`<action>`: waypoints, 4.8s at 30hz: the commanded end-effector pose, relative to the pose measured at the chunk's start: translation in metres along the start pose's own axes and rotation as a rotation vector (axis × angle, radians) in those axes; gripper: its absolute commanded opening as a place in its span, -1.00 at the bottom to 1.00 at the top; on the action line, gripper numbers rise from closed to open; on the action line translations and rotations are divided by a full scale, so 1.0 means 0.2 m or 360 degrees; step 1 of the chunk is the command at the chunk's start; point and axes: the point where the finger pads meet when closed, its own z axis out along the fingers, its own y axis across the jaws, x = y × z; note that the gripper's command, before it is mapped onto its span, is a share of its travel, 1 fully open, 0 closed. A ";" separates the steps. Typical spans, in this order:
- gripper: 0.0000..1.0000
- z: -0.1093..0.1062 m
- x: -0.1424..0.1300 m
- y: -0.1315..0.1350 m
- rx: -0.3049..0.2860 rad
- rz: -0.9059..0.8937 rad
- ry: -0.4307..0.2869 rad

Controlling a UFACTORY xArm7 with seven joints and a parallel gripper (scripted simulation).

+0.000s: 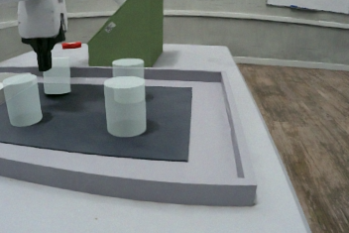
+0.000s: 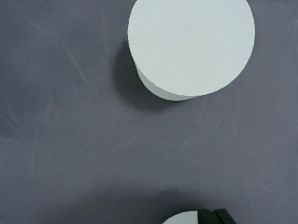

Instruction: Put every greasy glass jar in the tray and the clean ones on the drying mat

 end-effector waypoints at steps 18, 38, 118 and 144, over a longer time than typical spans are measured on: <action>-1.00 0.02 0.12 0.00 0.0003 -0.0001 0.0007; -1.00 0.02 0.12 0.00 0.0003 -0.0001 0.0007; -1.00 -0.36 0.13 -0.60 0.0003 -0.0001 0.0007; -1.00 0.00 0.14 -0.88 0.0003 -0.0001 0.0007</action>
